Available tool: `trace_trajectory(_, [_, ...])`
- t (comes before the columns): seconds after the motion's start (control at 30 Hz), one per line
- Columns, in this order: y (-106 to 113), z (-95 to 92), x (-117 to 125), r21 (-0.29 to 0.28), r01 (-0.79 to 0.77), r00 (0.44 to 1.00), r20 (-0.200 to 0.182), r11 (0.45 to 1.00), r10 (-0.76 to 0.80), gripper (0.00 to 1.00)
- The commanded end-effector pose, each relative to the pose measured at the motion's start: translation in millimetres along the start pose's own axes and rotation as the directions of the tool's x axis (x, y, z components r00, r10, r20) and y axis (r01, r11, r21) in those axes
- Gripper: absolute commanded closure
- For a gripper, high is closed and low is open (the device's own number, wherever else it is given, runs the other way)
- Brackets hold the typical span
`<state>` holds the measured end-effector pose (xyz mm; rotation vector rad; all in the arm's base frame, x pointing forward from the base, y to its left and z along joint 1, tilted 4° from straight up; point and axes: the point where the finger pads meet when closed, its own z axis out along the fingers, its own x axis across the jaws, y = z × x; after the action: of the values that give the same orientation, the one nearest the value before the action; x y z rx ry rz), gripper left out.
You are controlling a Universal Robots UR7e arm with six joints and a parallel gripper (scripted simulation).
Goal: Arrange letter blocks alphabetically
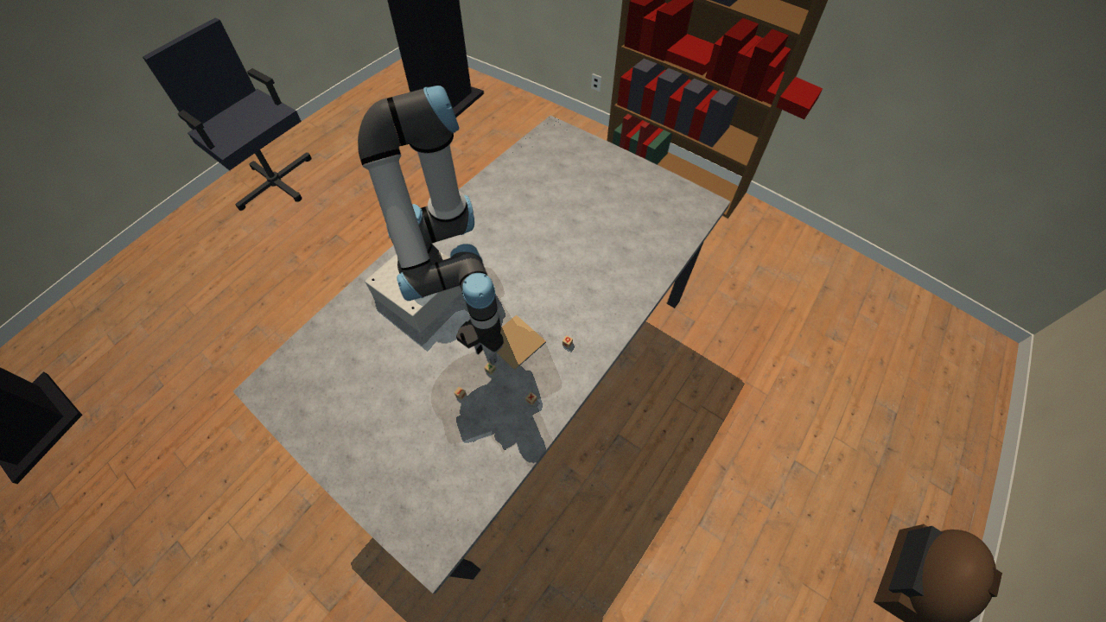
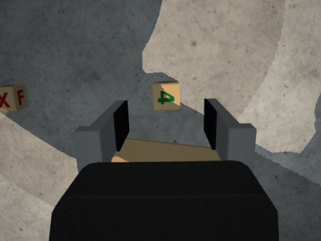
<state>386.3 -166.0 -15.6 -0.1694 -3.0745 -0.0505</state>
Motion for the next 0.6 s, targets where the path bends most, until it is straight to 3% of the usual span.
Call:
trace_trajectory(0.0, [-23.1,0.2,0.0,0.002,0.011,1.000,0.001,1.000,-0.011,0.00])
trace_trajectory(0.17, [-88.2,3.7,10.7,0.003,0.053,0.999,0.001,0.999,-0.053,0.00])
trace_trajectory(0.27, [-114.9,5.4,18.2,0.003,0.070,0.998,0.000,0.998,-0.070,0.00])
trace_trajectory(0.57, [-120.4,5.8,20.0,0.002,0.074,0.997,0.000,0.997,-0.074,0.00])
